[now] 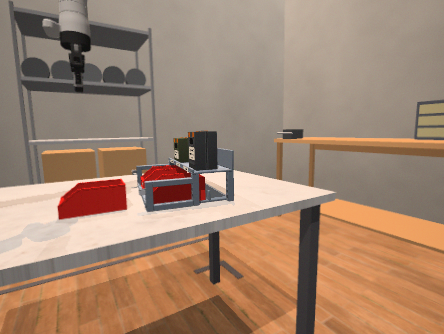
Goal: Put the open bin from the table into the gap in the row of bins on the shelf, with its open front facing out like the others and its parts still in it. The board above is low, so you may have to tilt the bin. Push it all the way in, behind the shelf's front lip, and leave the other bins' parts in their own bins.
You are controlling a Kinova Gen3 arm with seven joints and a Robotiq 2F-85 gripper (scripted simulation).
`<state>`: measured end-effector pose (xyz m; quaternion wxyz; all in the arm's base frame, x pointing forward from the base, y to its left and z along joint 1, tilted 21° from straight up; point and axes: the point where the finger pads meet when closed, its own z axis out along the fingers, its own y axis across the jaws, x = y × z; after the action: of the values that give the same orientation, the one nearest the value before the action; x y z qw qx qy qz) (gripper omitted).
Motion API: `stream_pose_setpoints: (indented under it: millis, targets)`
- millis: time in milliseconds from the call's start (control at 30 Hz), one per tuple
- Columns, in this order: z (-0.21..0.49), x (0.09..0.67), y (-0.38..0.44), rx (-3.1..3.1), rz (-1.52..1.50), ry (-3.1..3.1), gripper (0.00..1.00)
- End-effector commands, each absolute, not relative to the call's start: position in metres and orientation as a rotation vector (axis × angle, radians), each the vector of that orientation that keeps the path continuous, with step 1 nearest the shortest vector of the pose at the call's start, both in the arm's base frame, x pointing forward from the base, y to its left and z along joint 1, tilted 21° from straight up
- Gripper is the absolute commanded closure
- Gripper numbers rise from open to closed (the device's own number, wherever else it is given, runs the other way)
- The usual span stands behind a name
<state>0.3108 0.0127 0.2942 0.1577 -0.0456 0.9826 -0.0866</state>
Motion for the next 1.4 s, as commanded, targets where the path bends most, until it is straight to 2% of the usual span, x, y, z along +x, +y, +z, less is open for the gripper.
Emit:
stream_pose_setpoints:
  millis: [0, 1367]
  targets:
    - [0.297, 0.308, 0.013, -0.127, -0.229, 2.799, 0.00]
    - [0.301, 0.321, 0.020, -0.132, -0.236, 2.797, 0.00]
